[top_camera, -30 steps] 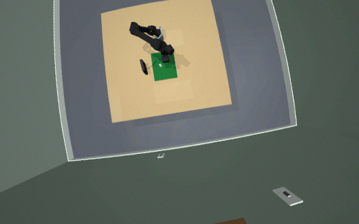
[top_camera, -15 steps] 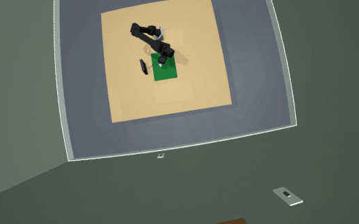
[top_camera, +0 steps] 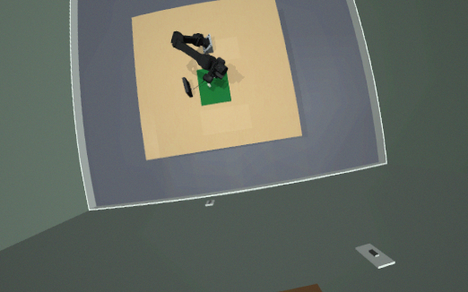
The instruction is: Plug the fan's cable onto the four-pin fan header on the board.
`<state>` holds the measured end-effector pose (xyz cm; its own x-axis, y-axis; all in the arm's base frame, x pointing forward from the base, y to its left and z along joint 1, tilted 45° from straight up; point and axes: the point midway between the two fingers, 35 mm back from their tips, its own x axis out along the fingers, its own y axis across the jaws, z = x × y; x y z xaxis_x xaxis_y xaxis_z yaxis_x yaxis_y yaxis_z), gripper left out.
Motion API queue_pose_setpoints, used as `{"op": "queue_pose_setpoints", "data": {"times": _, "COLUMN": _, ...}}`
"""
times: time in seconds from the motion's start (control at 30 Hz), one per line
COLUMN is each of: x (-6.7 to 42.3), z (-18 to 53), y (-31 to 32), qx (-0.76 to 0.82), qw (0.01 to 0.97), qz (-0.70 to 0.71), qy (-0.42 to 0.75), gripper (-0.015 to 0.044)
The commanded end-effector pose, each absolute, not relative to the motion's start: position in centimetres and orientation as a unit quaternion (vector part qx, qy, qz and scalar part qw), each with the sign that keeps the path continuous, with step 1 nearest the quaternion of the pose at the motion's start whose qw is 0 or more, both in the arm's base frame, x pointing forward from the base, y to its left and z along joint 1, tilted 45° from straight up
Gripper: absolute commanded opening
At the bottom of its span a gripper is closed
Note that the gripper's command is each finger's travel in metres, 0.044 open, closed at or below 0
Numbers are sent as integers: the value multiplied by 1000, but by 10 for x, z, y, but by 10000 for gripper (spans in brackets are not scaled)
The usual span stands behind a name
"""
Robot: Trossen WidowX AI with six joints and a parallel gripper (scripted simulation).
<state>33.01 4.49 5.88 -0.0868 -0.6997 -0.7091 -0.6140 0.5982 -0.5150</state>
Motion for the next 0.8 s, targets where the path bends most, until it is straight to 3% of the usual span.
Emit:
{"op": "queue_pose_setpoints", "data": {"times": 0.0, "x": 330, "z": 56, "y": 44, "qx": -435, "qw": 515, "qz": -42, "qy": 738, "gripper": 0}}
{"op": "queue_pose_setpoints", "data": {"times": 0.77, "x": 323, "z": 30, "y": 32, "qx": -348, "qw": 603, "qz": 42, "qy": 717, "gripper": 0}}
